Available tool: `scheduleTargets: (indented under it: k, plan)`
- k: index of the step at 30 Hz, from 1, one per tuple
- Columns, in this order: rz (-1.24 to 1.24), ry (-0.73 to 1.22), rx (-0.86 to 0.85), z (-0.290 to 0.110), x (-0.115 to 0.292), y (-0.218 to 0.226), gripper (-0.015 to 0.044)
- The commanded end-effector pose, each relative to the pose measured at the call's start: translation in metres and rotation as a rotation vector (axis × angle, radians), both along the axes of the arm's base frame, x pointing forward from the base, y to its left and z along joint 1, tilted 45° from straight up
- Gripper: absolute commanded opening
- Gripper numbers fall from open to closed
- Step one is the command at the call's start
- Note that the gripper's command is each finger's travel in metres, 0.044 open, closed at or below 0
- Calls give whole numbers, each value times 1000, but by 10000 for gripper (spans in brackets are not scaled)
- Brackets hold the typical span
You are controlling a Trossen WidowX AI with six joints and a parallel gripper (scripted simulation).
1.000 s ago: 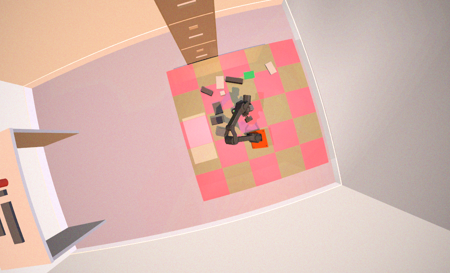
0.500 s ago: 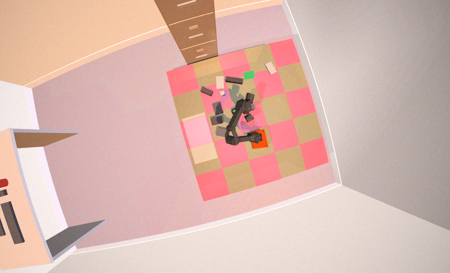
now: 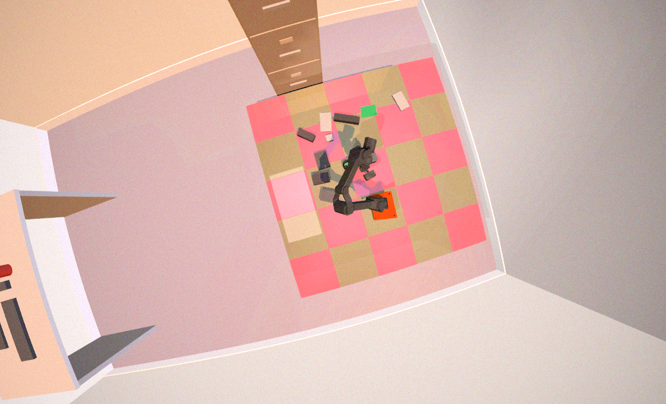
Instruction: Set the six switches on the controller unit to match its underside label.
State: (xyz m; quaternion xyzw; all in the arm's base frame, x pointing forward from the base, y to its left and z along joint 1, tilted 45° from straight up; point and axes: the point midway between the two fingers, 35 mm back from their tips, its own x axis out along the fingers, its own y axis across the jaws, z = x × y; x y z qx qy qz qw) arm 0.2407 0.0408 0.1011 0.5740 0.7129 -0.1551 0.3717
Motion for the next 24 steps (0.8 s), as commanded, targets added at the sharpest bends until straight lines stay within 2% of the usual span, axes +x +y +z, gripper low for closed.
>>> scheduleTargets:
  k: [1, 6, 22, 24]
  plan:
    - [3, 0, -3, 0, 0, 0, 0]
    - [3, 0, -3, 0, 0, 0, 0]
    - [0, 0, 0, 0, 0, 0, 420]
    - [0, 0, 0, 0, 0, 0, 440]
